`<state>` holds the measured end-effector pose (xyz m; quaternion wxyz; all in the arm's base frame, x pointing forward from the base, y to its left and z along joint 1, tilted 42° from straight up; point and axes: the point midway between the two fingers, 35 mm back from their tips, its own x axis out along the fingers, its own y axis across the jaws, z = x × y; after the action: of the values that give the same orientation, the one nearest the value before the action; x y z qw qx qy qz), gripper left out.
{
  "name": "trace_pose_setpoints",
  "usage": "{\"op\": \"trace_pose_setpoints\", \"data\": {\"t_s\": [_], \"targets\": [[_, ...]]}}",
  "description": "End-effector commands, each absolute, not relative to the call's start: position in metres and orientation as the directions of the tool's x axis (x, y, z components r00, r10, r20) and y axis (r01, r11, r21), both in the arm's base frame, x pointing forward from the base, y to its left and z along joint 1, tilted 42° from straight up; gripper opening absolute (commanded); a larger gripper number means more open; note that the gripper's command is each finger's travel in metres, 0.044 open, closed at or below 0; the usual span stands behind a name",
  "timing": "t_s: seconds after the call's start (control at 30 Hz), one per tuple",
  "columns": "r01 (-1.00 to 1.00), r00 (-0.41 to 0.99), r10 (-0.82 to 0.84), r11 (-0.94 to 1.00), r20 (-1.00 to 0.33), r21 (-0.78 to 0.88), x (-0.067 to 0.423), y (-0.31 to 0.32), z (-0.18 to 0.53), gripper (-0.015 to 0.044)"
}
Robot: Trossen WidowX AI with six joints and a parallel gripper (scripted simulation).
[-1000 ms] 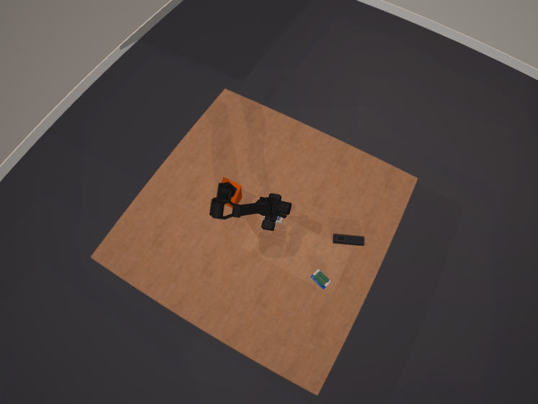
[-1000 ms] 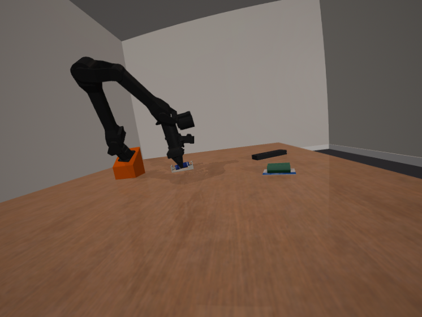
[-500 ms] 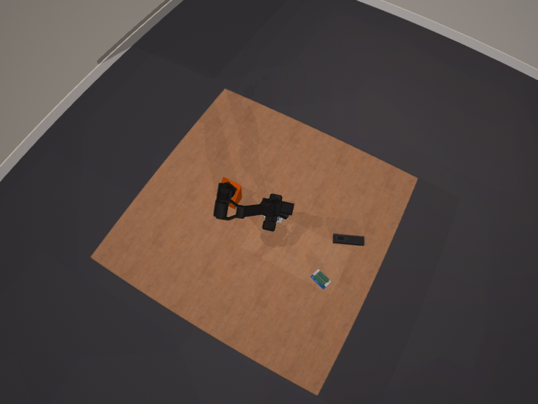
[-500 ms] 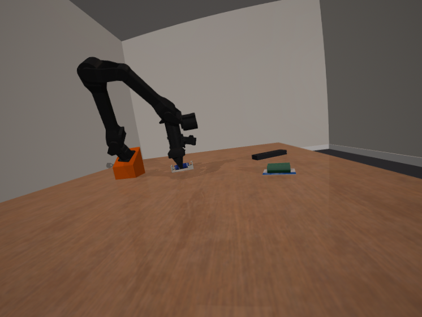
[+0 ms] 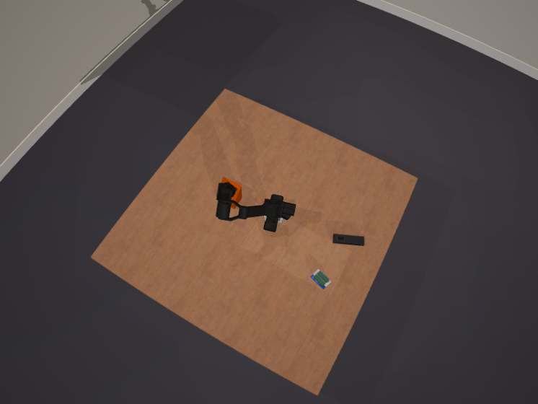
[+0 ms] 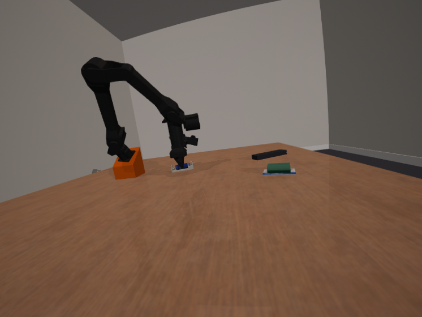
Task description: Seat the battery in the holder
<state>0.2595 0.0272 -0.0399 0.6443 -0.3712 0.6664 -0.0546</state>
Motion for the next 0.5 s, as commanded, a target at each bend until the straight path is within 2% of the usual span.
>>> {"op": "trace_pose_setpoints", "data": {"t_s": [0.0,0.47], "targets": [[-0.425,0.096,-0.571,0.717,-0.815,-0.552,0.2615,0.0275,-0.0408,0.0073],[-0.424,0.085,-0.574,0.719,-0.814,-0.551,0.268,0.0304,-0.0417,0.0073]]}}
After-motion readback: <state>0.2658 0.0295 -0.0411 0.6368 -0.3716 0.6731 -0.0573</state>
